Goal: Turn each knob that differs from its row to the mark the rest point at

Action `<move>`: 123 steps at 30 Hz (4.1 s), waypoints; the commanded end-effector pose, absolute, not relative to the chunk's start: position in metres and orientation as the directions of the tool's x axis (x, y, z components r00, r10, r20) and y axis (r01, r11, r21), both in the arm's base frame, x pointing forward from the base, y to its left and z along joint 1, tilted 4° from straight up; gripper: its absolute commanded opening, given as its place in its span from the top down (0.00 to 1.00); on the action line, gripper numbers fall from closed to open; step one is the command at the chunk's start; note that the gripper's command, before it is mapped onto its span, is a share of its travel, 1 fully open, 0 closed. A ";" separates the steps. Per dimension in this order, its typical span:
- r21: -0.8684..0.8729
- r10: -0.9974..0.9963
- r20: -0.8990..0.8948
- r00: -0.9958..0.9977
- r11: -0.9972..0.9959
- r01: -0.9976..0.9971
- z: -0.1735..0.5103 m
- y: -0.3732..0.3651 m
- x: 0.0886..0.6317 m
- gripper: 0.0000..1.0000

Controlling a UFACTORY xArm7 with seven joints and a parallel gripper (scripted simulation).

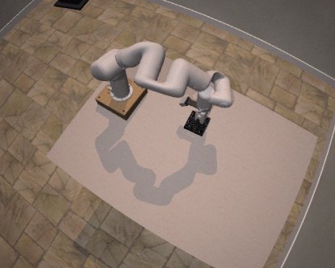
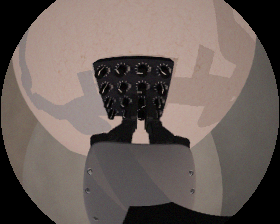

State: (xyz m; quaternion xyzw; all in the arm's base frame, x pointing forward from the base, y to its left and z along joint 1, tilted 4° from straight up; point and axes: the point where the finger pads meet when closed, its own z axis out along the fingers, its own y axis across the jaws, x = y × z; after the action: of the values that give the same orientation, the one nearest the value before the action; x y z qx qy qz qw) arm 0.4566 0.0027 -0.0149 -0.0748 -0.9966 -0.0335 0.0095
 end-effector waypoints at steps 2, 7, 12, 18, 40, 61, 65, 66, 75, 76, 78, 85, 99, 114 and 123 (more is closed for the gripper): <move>0.065 0.149 0.021 -0.989 0.987 0.150 -0.013 0.002 0.458 0.92; 0.065 0.149 0.021 -0.989 0.987 0.150 -0.013 0.002 0.458 0.92; 0.065 0.147 0.020 -0.989 0.987 0.148 -0.013 0.002 0.458 0.92; 0.065 0.139 0.020 -0.990 0.988 0.140 -0.013 0.002 0.458 0.92; 0.068 -0.043 0.008 -0.999 0.997 -0.042 -0.013 0.002 0.458 0.92; 0.065 -0.440 -0.020 -0.898 0.896 -0.440 -0.013 0.003 0.458 0.92; 0.063 -0.532 -0.027 -0.846 0.844 -0.532 -0.013 0.003 0.458 0.92; 0.062 -0.554 -0.029 -0.832 0.830 -0.555 -0.013 0.003 0.458 0.92; 0.056 -0.700 -0.040 -0.713 0.711 -0.701 -0.013 0.003 0.458 0.92; 0.055 -0.719 -0.041 -0.694 0.692 -0.720 -0.013 0.003 0.458 0.92; 0.052 -0.755 -0.044 -0.654 0.652 -0.756 -0.013 0.003 0.458 0.92; 0.046 -0.832 -0.050 -0.552 0.551 -0.834 -0.013 0.003 0.458 0.92; 0.029 -0.958 -0.062 -0.281 0.280 -0.960 -0.013 0.003 0.458 0.92; 0.019 -0.991 -0.066 -0.120 0.119 -0.993 -0.014 0.003 0.458 0.92; 0.016 -0.995 -0.067 -0.079 0.078 -0.997 -0.014 0.003 0.458 0.92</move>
State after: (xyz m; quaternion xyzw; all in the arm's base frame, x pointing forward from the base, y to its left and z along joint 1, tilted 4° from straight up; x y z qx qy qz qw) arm 0.4566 0.0025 -0.0150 0.6734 -0.7384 -0.0296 -0.0176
